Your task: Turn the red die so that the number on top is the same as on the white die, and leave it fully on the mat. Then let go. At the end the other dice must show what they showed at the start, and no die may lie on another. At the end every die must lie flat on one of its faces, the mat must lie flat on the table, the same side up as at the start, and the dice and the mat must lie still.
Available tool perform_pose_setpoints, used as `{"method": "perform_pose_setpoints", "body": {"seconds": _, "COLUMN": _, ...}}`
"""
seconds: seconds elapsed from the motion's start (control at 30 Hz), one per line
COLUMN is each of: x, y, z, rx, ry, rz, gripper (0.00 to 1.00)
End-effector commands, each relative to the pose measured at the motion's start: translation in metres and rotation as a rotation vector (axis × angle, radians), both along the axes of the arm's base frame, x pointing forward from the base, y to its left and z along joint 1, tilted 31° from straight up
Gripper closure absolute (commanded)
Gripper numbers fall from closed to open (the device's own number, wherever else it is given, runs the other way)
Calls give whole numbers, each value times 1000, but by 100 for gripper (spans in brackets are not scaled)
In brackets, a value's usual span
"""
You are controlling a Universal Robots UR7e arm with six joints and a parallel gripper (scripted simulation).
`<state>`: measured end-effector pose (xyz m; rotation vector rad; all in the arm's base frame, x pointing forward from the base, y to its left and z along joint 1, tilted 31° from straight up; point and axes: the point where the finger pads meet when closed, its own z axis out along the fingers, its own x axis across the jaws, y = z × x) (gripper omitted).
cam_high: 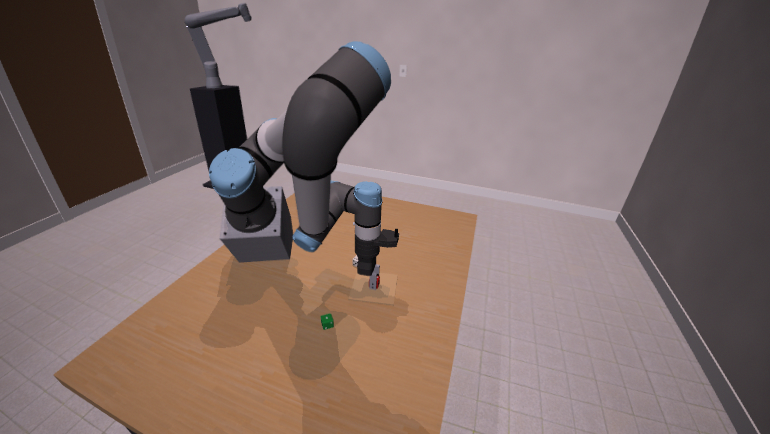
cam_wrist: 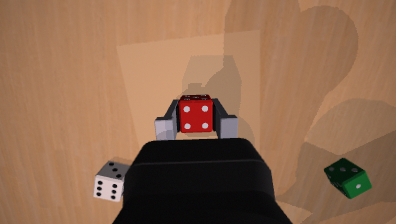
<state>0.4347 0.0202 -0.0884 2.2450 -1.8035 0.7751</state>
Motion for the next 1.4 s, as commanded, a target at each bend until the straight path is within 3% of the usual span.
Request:
{"method": "perform_pose_setpoints", "body": {"seconds": 0.0, "x": 0, "y": 0, "z": 0, "rx": 0, "ry": -1, "rz": 0, "gripper": 43}}
{"method": "perform_pose_setpoints", "body": {"seconds": 1.37, "x": 1, "y": -2, "z": -3, "rx": 0, "ry": -1, "rz": 0, "gripper": 43}}
